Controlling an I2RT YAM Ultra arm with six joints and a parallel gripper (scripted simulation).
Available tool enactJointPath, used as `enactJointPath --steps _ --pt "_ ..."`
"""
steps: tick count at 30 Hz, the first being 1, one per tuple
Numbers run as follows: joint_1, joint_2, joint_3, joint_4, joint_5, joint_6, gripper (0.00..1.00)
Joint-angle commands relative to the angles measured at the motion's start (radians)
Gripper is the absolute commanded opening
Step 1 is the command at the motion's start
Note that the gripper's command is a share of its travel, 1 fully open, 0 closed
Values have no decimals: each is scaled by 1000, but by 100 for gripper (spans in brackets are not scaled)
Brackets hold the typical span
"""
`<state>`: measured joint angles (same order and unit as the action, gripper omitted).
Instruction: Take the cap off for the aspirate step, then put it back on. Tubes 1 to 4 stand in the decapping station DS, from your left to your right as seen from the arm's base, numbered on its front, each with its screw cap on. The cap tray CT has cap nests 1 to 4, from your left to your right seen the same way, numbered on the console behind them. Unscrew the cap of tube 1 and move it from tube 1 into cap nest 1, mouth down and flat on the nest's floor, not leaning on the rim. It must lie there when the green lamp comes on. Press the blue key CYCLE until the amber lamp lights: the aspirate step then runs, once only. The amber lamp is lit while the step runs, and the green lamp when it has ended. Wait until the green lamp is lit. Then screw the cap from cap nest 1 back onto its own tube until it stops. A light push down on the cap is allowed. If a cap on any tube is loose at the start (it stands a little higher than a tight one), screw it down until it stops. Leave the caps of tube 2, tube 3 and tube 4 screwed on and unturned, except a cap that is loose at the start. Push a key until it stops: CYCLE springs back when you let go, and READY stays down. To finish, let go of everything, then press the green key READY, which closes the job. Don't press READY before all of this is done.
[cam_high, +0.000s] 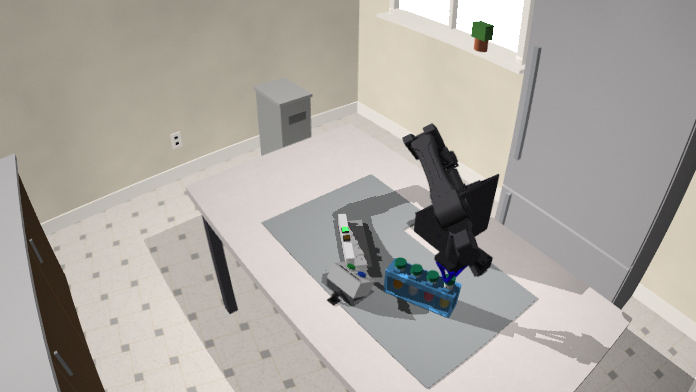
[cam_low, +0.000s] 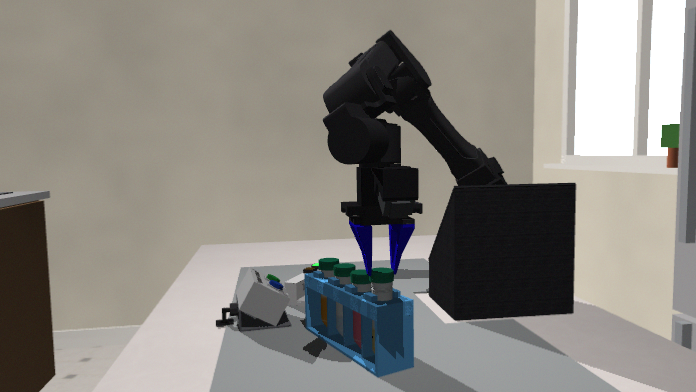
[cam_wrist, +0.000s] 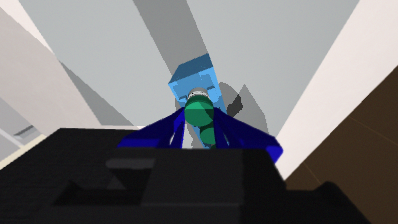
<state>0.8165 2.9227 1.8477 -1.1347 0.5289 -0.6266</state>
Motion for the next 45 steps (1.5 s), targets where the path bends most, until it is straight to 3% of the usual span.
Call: enactJointPath --steps 1,45 --pt "12 -7 3 1 -2 1 0" --pt "-3 -3 -22 38 6 -13 0"
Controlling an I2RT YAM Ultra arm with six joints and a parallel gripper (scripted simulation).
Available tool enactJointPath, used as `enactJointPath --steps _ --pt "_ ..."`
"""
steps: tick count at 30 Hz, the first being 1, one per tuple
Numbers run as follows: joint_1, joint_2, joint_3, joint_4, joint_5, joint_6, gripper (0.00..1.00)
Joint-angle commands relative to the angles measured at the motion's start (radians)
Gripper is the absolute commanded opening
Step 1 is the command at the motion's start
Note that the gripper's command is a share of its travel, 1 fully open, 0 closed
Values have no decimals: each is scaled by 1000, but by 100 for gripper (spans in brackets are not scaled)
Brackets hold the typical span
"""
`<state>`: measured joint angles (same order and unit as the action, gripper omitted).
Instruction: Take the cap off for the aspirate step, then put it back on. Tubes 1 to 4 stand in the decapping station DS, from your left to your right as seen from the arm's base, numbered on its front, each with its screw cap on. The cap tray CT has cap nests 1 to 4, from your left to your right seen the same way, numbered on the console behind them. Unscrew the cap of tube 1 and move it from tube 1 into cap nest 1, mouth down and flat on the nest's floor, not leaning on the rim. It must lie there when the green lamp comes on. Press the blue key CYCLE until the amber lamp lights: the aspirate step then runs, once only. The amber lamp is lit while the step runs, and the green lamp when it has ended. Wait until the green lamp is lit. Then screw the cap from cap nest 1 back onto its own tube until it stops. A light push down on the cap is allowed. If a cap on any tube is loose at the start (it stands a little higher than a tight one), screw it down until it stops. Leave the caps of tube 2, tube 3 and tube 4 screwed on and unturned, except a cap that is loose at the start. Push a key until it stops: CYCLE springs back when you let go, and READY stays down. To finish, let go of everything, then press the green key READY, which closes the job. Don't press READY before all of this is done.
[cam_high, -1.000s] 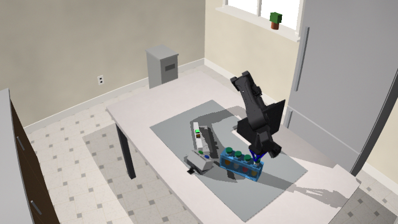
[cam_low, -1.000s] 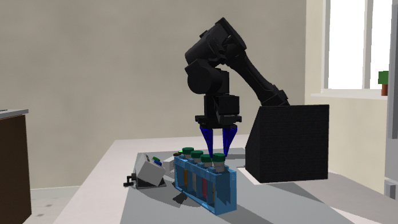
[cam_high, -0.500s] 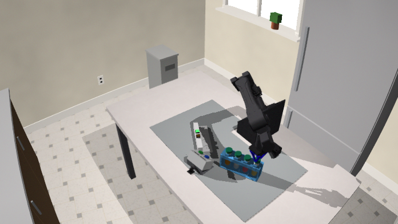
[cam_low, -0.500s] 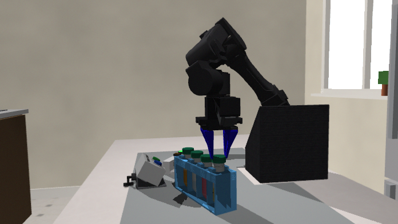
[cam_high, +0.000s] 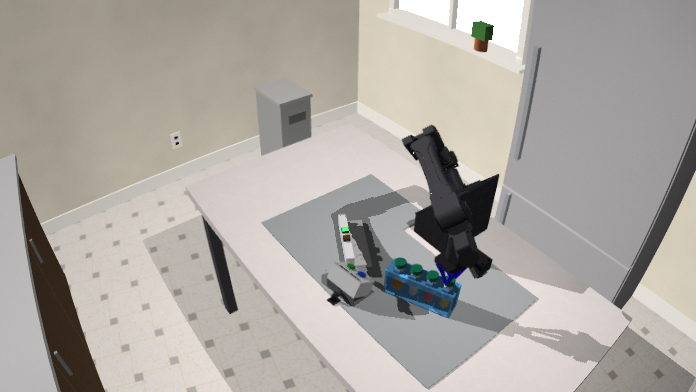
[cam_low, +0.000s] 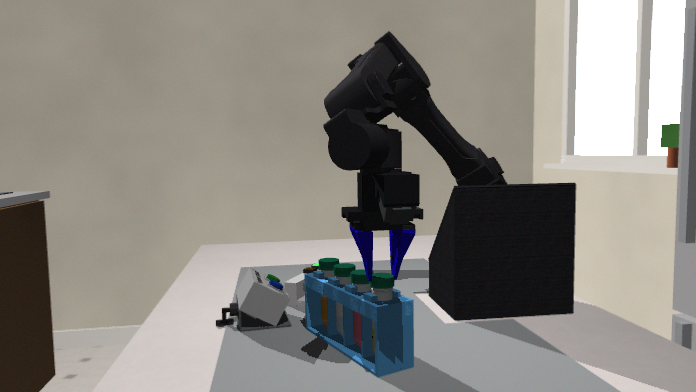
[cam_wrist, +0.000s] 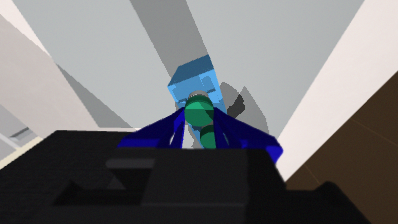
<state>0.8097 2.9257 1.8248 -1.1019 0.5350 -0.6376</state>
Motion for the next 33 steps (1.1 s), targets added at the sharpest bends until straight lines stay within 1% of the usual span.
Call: enactJointPath --steps 1,8,9,29,31,33 --pt "4 -6 1 5 0 -2 0" --pt "4 -6 0 5 0 -2 0" --pt "4 -6 0 5 0 -2 49" --pt "4 -6 0 5 0 -2 49" --pt "3 -5 -2 9 1 77 49" --pt "3 -5 -2 9 1 77 49"
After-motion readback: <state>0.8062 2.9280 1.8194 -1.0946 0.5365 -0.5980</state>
